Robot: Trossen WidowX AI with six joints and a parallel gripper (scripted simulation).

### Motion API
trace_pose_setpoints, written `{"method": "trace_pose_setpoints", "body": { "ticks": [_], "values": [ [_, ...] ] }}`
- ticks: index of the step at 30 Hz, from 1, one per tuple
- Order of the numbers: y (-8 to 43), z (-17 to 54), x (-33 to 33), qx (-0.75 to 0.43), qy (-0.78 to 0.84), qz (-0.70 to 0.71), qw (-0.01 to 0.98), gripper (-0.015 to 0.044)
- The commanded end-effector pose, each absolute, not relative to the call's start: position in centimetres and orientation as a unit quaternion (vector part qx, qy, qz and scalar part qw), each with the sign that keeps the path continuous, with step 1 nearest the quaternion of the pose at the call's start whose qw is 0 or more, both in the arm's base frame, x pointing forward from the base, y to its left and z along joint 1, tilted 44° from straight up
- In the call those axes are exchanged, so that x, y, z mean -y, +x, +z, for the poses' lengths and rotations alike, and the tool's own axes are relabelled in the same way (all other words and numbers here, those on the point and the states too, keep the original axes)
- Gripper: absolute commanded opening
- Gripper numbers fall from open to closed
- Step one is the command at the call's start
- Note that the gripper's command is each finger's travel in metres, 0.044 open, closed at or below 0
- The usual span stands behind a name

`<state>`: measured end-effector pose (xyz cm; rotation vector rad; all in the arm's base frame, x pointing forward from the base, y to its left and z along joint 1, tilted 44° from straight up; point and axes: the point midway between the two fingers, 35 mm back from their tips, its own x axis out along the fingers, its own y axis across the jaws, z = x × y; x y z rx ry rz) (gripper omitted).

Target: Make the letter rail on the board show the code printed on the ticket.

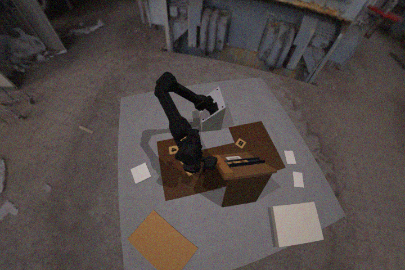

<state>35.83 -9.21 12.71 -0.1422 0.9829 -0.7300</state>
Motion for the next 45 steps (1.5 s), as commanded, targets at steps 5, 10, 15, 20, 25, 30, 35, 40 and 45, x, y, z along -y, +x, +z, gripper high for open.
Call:
{"method": "trace_pose_setpoints", "body": {
  "ticks": [5, 10, 15, 20, 25, 30, 35, 40, 45],
  "values": [
    [32.3, 7.9, 17.2, -0.417, 0.099, -0.536, 0.727, 0.034],
    [31.1, 6.6, 18.9, -0.401, 0.132, -0.578, 0.698, 0.034],
    [31.1, 6.6, 18.9, -0.401, 0.132, -0.578, 0.698, 0.034],
    [31.1, 6.6, 18.9, -0.401, 0.132, -0.578, 0.698, 0.034],
    [31.1, 5.3, 20.2, -0.401, 0.132, -0.579, 0.698, 0.034],
    [31.0, 4.2, 21.2, -0.401, 0.131, -0.579, 0.698, 0.034],
    [30.9, 4.2, 21.2, -0.401, 0.131, -0.579, 0.698, 0.034],
    [30.9, 4.2, 21.2, -0.401, 0.131, -0.579, 0.698, 0.034],
    [30.9, 4.2, 21.2, -0.401, 0.131, -0.579, 0.698, 0.034]
  ]
}}
